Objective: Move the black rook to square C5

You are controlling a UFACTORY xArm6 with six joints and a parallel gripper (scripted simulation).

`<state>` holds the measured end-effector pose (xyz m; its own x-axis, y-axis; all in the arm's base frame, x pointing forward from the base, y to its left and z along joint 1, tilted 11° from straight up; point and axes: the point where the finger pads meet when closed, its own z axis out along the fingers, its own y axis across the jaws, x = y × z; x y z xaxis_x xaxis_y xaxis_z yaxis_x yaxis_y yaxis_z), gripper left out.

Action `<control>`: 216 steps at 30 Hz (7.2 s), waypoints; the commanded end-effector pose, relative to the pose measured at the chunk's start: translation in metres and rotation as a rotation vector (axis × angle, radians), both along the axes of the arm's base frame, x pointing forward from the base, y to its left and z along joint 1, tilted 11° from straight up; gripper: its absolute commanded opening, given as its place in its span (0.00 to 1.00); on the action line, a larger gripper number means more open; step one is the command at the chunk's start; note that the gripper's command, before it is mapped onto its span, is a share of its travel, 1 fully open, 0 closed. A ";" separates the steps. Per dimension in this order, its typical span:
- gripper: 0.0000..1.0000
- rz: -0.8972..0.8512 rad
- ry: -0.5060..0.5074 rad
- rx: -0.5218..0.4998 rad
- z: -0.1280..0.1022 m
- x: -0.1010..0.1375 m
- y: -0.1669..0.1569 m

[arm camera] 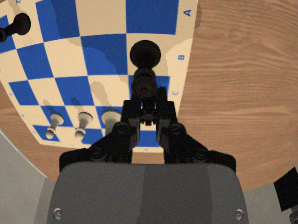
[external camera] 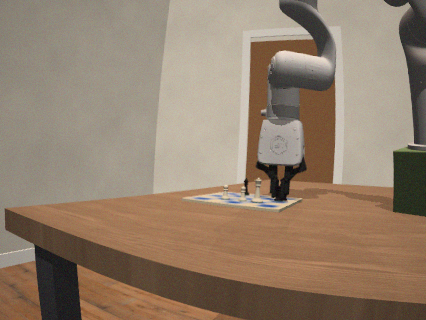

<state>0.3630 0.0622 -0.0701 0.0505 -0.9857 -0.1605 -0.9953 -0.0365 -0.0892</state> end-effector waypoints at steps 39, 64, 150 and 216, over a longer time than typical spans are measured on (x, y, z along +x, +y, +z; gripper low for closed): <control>0.00 0.000 -0.003 0.000 -0.002 0.001 0.000; 0.37 0.000 -0.003 0.000 -0.002 0.001 0.000; 1.00 0.000 -0.003 0.000 0.154 -0.012 -0.026; 1.00 0.000 -0.003 0.000 0.161 -0.013 -0.027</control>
